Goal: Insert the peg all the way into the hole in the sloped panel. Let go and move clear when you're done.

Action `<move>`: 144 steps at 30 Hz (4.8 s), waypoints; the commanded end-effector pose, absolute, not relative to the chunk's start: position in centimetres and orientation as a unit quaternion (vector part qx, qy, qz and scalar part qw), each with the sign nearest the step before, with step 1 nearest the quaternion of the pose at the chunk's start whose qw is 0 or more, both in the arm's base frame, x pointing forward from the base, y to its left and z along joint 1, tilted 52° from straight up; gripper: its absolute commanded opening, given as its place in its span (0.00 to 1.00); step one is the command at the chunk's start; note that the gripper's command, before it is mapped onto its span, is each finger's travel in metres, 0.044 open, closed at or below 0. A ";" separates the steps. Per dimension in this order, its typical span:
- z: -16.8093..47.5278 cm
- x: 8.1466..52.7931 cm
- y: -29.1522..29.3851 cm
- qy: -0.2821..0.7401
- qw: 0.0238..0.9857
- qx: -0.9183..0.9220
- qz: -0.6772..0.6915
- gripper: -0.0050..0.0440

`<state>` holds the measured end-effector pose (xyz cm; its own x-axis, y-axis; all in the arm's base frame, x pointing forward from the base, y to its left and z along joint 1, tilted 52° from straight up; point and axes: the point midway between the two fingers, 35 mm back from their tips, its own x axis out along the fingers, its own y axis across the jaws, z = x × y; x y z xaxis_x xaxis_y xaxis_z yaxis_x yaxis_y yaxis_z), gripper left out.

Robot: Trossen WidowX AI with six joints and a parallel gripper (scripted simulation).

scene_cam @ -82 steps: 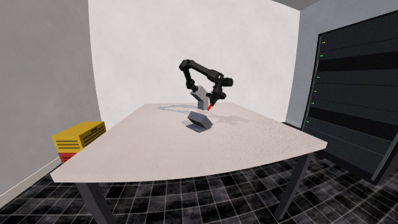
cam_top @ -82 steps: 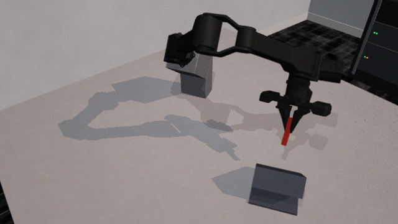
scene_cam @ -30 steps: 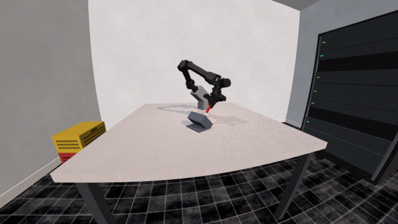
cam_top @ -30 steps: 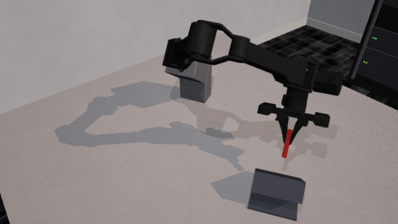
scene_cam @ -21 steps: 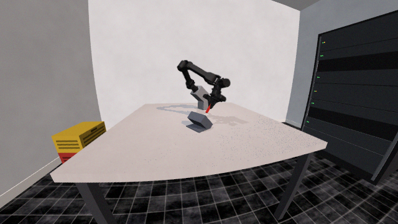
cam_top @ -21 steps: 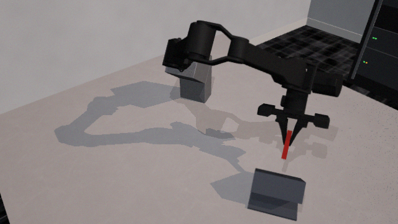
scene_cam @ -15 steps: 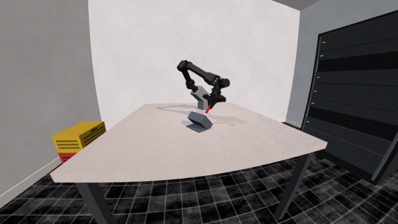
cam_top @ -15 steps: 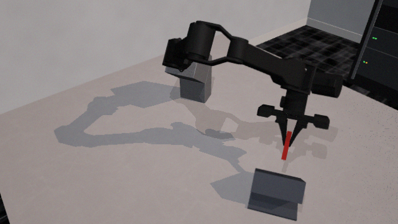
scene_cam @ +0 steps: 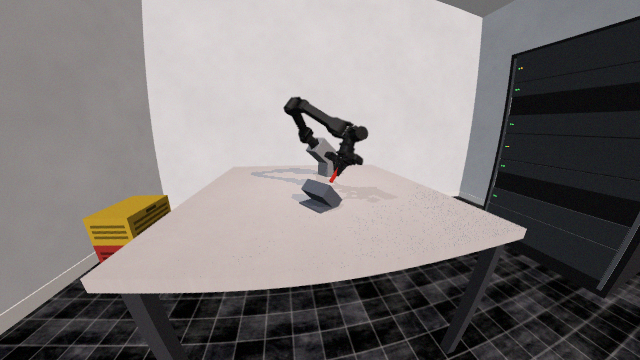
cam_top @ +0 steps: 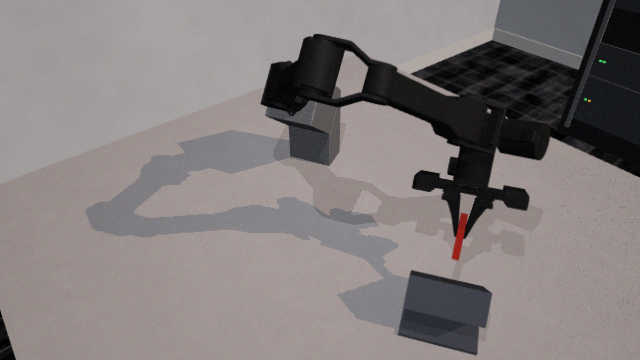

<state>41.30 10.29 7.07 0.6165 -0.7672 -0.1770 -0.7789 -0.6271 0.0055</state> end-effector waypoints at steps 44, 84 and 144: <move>7.9 42.6 7.9 0.428 0.004 -0.900 0.084 0.10; 8.1 43.4 7.0 0.428 0.004 -0.900 0.084 0.10; 8.1 43.8 6.5 0.428 0.004 -0.900 0.084 0.10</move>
